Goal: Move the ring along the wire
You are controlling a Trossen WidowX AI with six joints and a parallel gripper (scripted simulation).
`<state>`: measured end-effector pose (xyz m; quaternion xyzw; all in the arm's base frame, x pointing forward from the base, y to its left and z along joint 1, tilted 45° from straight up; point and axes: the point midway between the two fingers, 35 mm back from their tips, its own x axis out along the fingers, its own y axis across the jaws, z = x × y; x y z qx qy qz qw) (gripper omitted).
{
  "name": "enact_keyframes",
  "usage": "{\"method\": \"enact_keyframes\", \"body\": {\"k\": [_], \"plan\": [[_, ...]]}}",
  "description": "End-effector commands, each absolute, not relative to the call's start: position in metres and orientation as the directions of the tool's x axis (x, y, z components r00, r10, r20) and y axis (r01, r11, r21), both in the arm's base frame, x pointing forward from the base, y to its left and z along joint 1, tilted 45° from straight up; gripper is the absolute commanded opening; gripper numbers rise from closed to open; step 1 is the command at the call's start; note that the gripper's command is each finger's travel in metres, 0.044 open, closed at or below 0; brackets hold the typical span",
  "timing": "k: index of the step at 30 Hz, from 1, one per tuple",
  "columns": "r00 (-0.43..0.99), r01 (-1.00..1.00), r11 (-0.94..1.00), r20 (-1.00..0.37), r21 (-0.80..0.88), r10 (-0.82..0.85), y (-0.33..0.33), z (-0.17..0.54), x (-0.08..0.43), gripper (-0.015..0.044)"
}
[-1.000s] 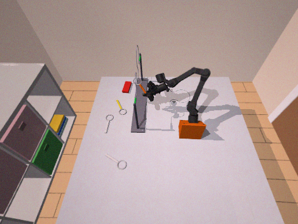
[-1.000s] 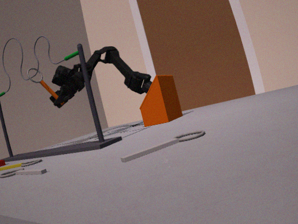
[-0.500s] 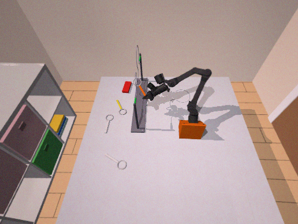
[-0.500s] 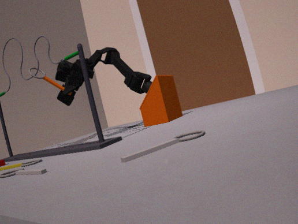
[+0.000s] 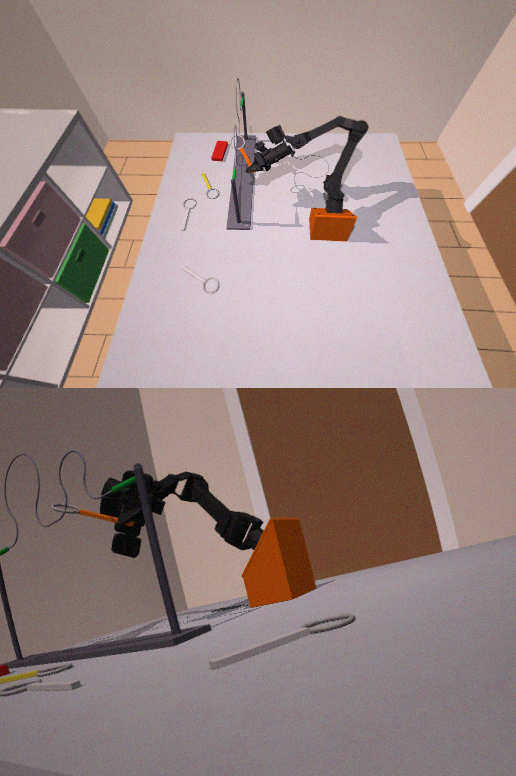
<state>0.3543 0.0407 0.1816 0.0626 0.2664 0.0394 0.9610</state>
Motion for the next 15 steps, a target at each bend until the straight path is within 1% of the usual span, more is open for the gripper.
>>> {"method": "enact_keyframes", "body": {"k": [1,15], "plan": [[0.850,-0.047,0.970,-0.500,0.240,0.165,0.057,0.189,0.352,-0.0150],[0.827,-0.028,0.858,-0.471,0.512,0.308,0.097,0.208,0.346,-0.0150]]}}
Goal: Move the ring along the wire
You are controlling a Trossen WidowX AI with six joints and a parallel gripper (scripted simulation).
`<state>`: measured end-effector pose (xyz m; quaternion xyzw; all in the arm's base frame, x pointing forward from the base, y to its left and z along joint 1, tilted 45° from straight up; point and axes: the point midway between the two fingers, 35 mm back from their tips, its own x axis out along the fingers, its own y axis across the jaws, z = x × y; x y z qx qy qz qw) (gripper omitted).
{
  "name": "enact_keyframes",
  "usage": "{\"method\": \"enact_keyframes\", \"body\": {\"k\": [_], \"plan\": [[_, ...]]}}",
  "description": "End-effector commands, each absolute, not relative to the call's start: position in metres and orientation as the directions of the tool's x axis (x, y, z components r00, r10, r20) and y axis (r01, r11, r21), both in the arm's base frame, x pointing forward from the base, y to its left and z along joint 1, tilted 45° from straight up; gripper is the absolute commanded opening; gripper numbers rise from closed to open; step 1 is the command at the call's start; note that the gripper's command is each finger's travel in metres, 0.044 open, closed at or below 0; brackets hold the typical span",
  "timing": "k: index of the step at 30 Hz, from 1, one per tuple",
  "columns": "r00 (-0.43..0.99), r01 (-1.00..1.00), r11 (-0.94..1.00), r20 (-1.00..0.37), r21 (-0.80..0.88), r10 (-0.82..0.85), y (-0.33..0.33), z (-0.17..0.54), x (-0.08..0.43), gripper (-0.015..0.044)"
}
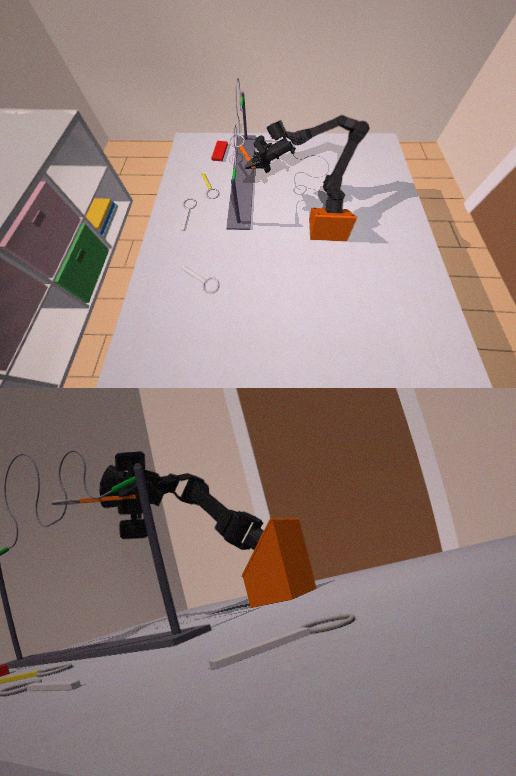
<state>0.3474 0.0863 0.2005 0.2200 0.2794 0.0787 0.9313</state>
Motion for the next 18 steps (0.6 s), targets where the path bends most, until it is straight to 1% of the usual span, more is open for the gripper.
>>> {"method": "enact_keyframes", "body": {"k": [1,18], "plan": [[0.826,-0.026,0.849,-0.468,0.528,0.316,0.099,0.210,0.346,-0.0150],[0.807,0.004,0.676,-0.401,0.737,0.433,0.129,0.240,0.341,-0.0150]]}}
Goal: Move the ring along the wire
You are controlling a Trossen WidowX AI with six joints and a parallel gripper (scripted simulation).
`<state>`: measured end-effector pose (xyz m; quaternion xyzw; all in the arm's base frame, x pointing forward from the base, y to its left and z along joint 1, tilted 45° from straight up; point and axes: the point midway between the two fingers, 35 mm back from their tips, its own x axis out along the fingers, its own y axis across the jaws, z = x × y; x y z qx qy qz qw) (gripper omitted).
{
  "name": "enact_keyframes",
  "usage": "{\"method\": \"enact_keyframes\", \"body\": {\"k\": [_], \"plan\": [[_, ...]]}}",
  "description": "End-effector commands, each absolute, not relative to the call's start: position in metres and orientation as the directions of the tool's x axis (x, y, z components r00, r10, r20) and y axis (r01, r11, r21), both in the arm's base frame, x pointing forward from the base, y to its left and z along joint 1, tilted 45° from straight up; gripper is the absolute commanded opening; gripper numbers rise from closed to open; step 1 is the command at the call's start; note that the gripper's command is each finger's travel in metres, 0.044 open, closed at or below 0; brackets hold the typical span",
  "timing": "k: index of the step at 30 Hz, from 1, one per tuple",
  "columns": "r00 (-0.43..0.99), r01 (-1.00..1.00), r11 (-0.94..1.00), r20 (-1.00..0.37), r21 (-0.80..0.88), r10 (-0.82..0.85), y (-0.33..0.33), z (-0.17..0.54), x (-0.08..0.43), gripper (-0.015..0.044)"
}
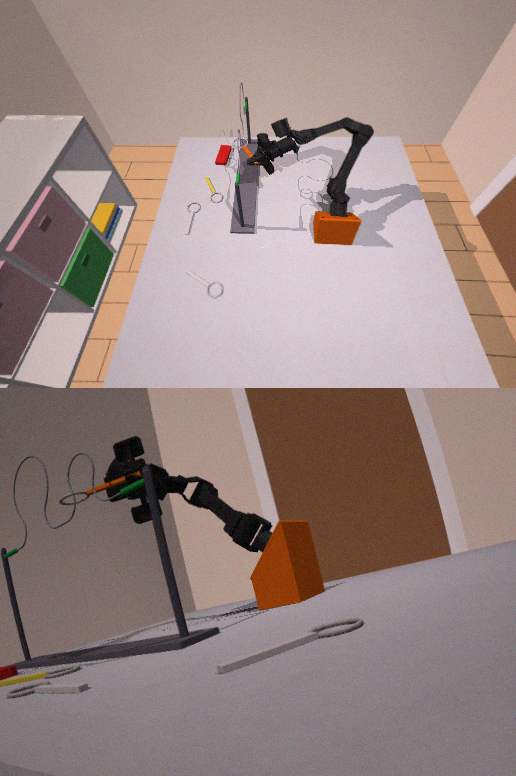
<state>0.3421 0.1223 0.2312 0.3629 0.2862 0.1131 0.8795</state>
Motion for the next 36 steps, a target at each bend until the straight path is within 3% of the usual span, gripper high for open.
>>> {"method": "enact_keyframes", "body": {"k": [1,20,36], "plan": [[0.806,0.005,0.667,-0.398,0.745,0.438,0.130,0.241,0.341,-0.0150],[0.798,0.025,0.554,-0.350,0.832,0.491,0.145,0.268,0.339,-0.0150],[0.806,0.004,0.676,-0.402,0.737,0.434,0.143,0.266,0.339,-0.0150]]}}
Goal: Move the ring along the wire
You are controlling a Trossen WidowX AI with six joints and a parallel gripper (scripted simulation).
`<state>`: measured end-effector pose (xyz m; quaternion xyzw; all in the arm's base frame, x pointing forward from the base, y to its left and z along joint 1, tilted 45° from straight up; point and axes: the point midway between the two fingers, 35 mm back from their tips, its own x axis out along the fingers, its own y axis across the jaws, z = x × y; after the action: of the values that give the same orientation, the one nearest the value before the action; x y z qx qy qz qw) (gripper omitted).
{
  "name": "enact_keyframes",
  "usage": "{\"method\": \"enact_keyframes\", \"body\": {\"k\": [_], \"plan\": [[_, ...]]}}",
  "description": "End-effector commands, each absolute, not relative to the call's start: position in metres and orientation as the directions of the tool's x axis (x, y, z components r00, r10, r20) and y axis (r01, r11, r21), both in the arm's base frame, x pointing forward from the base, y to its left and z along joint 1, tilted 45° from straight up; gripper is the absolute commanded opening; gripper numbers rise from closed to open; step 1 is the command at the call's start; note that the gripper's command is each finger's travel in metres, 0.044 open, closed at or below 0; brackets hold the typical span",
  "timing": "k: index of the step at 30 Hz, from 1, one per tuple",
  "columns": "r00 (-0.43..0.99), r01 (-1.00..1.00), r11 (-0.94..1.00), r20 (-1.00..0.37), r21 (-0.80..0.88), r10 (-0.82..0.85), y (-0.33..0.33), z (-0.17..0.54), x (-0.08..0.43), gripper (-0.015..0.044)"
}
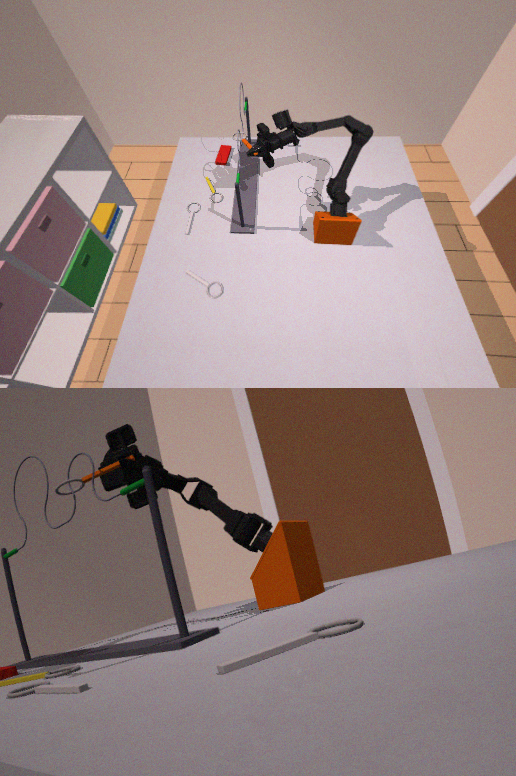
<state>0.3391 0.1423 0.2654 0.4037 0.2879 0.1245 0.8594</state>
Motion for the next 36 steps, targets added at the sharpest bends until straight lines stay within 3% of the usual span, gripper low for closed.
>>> {"method": "enact_keyframes", "body": {"k": [1,36], "plan": [[0.807,0.002,0.686,-0.406,0.727,0.428,0.142,0.266,0.339,-0.0150],[0.862,-0.055,0.995,-0.498,0.083,0.089,0.101,0.241,0.346,-0.0150]]}}
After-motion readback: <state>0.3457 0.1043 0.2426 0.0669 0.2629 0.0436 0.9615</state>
